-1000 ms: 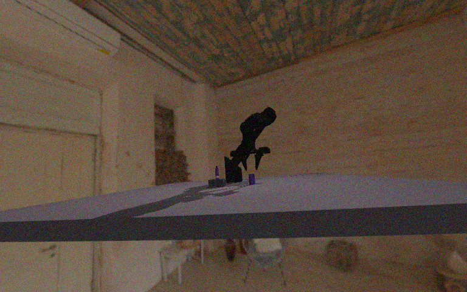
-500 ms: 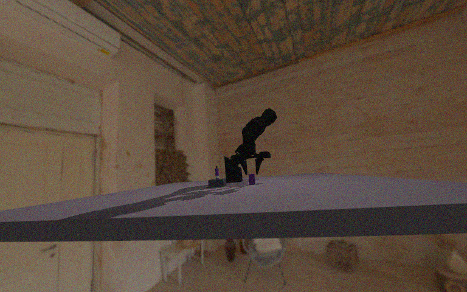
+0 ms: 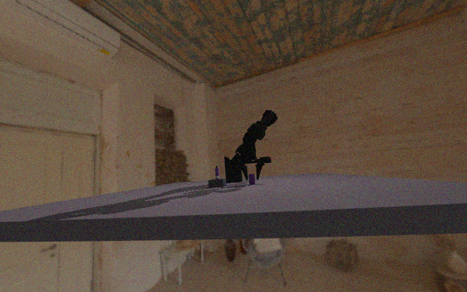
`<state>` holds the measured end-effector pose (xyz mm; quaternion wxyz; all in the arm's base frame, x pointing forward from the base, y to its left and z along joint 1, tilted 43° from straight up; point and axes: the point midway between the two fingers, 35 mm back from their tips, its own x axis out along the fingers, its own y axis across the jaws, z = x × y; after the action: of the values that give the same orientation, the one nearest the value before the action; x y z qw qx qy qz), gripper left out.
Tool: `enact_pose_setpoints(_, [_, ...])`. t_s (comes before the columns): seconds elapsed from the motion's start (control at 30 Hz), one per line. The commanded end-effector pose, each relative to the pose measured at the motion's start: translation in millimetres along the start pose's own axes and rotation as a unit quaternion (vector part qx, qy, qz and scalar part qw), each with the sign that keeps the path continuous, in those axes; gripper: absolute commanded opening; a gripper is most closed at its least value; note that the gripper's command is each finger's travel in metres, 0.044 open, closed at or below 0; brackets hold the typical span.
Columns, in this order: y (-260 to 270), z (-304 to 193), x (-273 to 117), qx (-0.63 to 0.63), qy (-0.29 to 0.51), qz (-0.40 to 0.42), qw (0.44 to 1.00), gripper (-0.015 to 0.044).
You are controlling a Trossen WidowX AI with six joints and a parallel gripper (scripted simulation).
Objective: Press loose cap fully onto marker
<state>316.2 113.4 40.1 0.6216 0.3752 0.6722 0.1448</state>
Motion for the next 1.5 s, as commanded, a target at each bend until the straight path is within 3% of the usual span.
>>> enact_pose_setpoints(0.0, [-2, -2, 8, 0.006, 0.002, 0.000, 1.000, 0.0242])
enact_pose_setpoints(0.07, [-2, -2, 9, 0.006, 0.002, 0.000, 1.000, 0.0242])
enact_pose_setpoints(0.2, [-3, -2, 9, 0.006, 0.002, -0.001, 1.000, 0.0137])
enact_pose_setpoints(0.5, [-2, -2, 9, 0.006, 0.002, -0.001, 1.000, 0.0077])
enact_pose_setpoints(0.6, [-2, 4, 5, -0.003, -0.009, -0.002, 1.000, 0.0000])
enact_pose_setpoints(1.47, [-2, -1, -52, 0.005, 0.002, -0.002, 1.000, 0.0000])
